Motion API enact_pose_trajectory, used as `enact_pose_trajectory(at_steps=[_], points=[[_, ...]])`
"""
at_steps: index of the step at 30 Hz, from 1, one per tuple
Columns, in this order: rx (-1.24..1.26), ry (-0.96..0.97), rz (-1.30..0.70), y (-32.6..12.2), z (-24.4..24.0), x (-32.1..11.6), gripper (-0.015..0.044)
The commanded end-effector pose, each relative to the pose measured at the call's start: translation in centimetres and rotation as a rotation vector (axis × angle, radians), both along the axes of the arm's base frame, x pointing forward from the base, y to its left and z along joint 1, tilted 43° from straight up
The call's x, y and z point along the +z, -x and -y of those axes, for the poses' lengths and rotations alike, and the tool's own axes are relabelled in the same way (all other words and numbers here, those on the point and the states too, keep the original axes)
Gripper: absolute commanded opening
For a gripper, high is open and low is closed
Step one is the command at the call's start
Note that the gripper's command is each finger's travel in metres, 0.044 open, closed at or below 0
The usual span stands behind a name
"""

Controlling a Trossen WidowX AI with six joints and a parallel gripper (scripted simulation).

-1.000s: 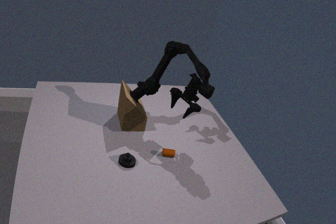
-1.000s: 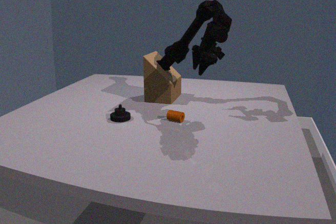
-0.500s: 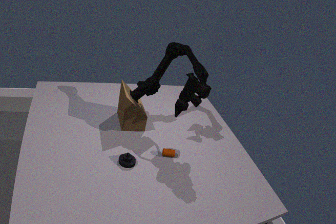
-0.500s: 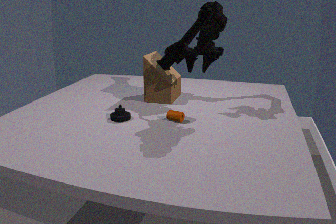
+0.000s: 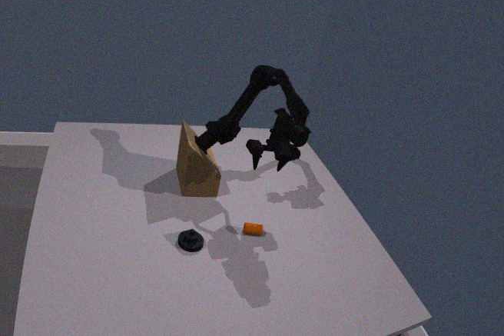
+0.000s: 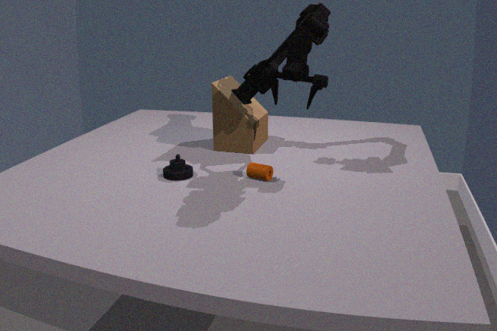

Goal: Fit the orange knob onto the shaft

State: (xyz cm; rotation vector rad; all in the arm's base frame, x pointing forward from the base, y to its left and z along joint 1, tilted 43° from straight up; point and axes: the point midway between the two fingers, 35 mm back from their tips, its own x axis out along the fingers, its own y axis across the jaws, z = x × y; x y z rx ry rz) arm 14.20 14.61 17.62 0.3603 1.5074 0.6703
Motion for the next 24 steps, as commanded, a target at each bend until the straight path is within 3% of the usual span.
enact_pose_trajectory(at_steps=[1,15,24], points=[[-0.724,-0.054,-0.687,0.07,0.2,-0.25,0.044],[-1.324,-0.047,-1.337,-0.47,0.5,0.19,0.044],[-1.333,-0.046,-1.347,-0.48,0.51,0.2,0.044]])
